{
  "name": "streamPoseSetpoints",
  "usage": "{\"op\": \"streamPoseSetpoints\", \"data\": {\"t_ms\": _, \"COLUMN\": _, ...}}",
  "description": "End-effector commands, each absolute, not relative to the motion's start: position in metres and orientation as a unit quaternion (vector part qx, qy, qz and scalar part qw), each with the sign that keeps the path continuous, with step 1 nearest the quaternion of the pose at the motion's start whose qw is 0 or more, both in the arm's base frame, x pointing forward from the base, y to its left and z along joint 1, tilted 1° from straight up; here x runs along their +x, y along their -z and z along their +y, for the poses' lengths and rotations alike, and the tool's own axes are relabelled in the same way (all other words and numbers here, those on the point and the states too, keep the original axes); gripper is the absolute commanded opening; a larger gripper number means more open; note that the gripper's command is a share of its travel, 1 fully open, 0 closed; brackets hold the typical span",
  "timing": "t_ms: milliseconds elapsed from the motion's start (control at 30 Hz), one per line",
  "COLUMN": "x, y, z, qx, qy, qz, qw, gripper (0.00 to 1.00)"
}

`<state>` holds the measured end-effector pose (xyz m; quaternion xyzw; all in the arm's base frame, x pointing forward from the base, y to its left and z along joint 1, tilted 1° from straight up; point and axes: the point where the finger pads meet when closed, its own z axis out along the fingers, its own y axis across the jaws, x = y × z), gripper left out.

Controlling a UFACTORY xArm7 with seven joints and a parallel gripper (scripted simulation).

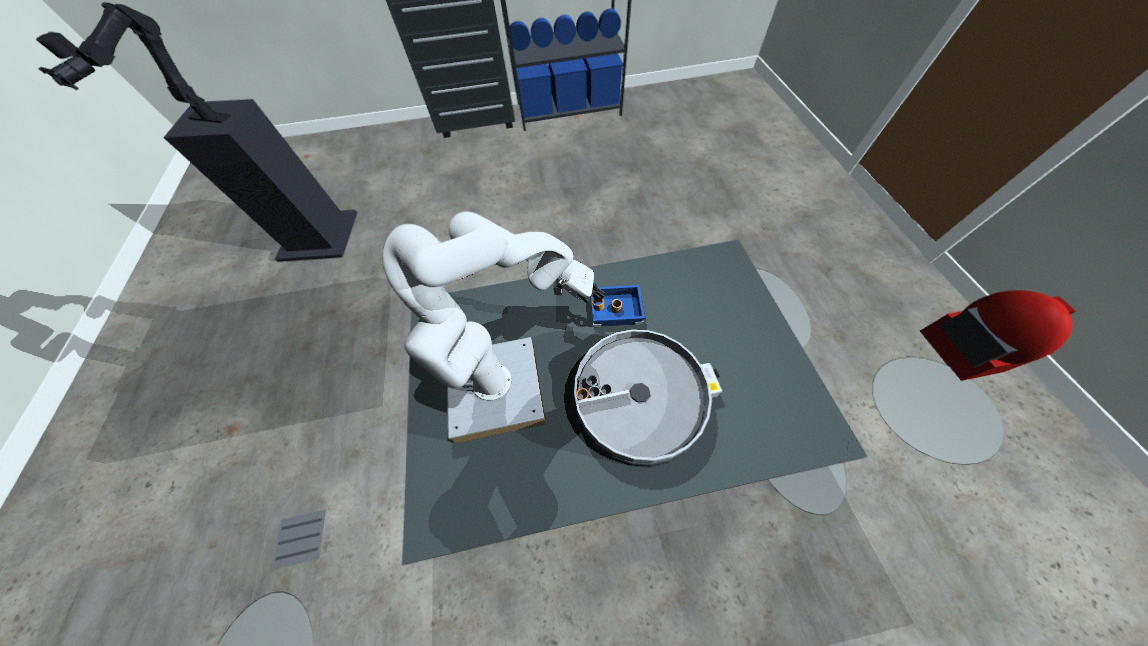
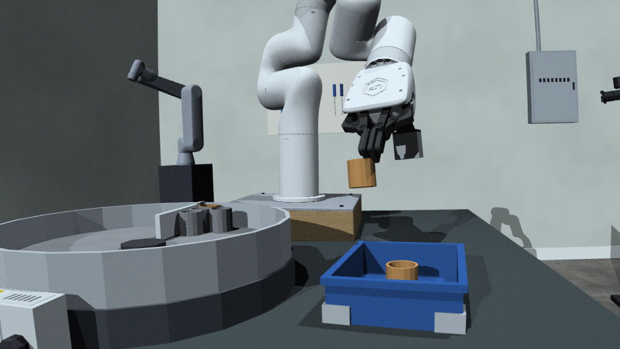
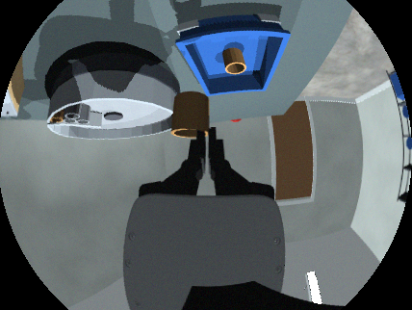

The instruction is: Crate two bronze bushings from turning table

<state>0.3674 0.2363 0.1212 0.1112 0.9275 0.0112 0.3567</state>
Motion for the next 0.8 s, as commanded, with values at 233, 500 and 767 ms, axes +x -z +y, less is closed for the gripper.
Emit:
{"op": "streamPoseSetpoints", "data": {"t_ms": 233, "x": 0.396, "y": -0.117, "z": 0.294, "qx": 0.125, "qy": 0.034, "qz": 0.933, "qw": 0.337, "gripper": 0.0}}
{"op": "streamPoseSetpoints", "data": {"t_ms": 500, "x": 0.399, "y": -0.117, "z": 0.302, "qx": 0.125, "qy": 0.034, "qz": 0.933, "qw": 0.337, "gripper": 0.0}}
{"op": "streamPoseSetpoints", "data": {"t_ms": 767, "x": 0.399, "y": -0.117, "z": 0.302, "qx": 0.125, "qy": 0.034, "qz": 0.933, "qw": 0.337, "gripper": 0.0}}
